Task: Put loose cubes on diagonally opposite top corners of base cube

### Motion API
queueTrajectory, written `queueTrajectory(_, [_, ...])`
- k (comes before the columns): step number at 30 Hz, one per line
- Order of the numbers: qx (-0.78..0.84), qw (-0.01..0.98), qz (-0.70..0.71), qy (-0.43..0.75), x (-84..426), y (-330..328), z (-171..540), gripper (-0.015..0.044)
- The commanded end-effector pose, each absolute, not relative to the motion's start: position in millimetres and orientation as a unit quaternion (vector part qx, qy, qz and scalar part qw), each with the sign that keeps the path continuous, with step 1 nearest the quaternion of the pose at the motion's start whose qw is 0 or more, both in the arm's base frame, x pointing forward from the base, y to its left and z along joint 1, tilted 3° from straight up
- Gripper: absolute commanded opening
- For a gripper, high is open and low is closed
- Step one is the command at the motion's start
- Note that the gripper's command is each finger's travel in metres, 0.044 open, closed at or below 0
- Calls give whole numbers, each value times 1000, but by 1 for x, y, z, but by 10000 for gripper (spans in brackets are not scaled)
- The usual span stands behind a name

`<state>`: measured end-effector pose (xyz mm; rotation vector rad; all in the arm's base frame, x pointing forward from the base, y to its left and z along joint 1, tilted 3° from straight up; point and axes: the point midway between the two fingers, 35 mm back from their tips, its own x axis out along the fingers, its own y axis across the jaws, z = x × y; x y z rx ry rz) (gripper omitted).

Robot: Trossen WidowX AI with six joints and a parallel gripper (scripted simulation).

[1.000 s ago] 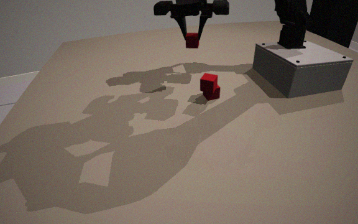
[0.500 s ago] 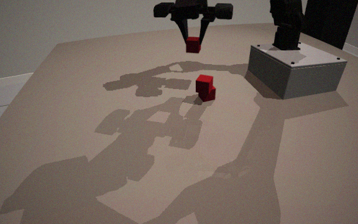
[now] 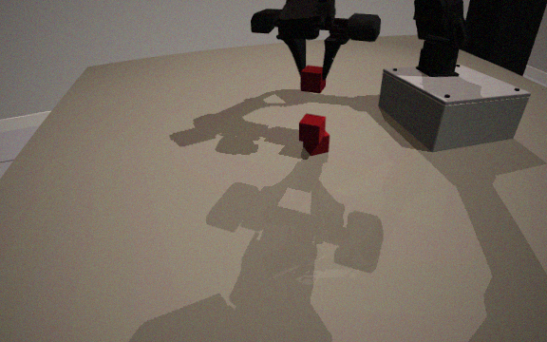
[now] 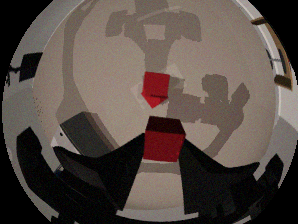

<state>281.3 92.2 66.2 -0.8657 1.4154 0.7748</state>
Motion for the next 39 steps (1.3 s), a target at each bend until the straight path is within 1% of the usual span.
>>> queueTrajectory(1, [-362,618,325,618,274,101,65,105])
queueTrajectory(7, [-355,622,318,622,270,108,62,105])
queueTrajectory(17, [-359,620,318,621,269,105,34,105])
queueTrajectory(28, [-359,620,318,621,269,105,31,105])
queueTrajectory(39, [-355,622,317,622,271,104,4,105])
